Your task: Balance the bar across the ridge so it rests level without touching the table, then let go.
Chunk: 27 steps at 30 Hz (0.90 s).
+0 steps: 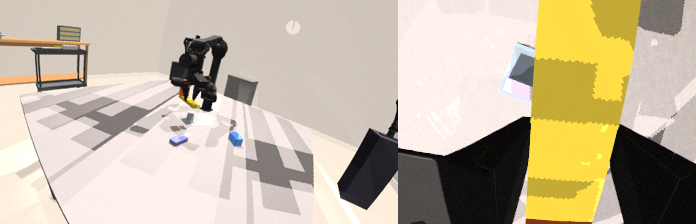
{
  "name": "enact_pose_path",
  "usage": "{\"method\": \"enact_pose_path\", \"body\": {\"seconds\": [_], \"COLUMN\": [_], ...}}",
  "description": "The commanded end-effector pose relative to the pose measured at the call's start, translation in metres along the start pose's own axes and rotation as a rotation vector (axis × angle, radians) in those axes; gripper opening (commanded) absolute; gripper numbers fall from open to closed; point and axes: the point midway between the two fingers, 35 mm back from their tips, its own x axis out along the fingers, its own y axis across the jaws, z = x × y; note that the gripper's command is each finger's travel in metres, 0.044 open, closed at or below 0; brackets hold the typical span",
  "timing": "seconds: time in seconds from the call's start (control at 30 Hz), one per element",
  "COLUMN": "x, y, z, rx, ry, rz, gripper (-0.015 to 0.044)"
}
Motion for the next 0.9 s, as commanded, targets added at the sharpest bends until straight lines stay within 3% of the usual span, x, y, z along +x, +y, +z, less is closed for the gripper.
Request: {"method": "enact_pose_path", "body": {"seconds": [0.0,0.27,0.87], "x": [-0.001,-0.001,0.024], "y": [0.008,0.018,0.015], "z": [0.011,0.036,0.037], "rx": [0.091,0.288,0.290], "ry": [0.003,0.001,0.001], "rz": [-0.002,-0.001,-0.001], "gripper": [0.0000,0.0000,0.0000]}}
